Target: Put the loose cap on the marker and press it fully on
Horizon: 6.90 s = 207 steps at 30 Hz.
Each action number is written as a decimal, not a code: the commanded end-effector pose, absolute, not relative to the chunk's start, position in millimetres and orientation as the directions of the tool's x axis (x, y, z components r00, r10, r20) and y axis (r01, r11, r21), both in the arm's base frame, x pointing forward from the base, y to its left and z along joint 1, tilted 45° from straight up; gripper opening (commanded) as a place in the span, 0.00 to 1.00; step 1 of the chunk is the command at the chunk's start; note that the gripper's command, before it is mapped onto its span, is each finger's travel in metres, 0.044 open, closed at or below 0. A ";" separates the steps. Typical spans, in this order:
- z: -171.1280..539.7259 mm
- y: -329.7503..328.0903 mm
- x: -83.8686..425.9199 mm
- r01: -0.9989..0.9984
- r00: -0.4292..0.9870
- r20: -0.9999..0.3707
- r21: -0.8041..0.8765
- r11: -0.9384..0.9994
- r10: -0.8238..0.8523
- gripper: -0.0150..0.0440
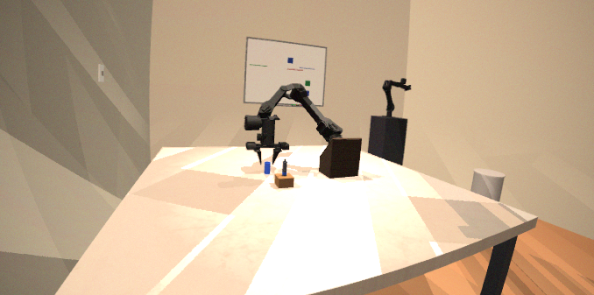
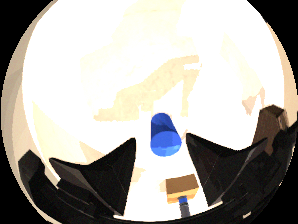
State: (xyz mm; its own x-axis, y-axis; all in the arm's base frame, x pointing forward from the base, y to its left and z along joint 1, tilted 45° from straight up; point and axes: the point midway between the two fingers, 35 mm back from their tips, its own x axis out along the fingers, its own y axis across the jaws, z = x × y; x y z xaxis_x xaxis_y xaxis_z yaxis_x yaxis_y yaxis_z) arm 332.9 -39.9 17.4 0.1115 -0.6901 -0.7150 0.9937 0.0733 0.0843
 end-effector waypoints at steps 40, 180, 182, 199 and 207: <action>22.2 -33.8 330.5 0.994 0.108 -0.712 0.076 0.077 -0.694 0.25; -12.7 151.4 278.8 0.995 0.103 -0.723 0.076 0.070 -0.683 1.00; -12.8 151.3 278.8 0.995 0.103 -0.723 0.065 0.081 -0.683 0.96; -20.2 145.8 277.7 0.005 0.107 -0.720 -0.689 0.725 -0.685 0.25; -20.5 145.6 277.7 -0.057 0.107 -0.720 -0.693 0.719 -0.685 0.25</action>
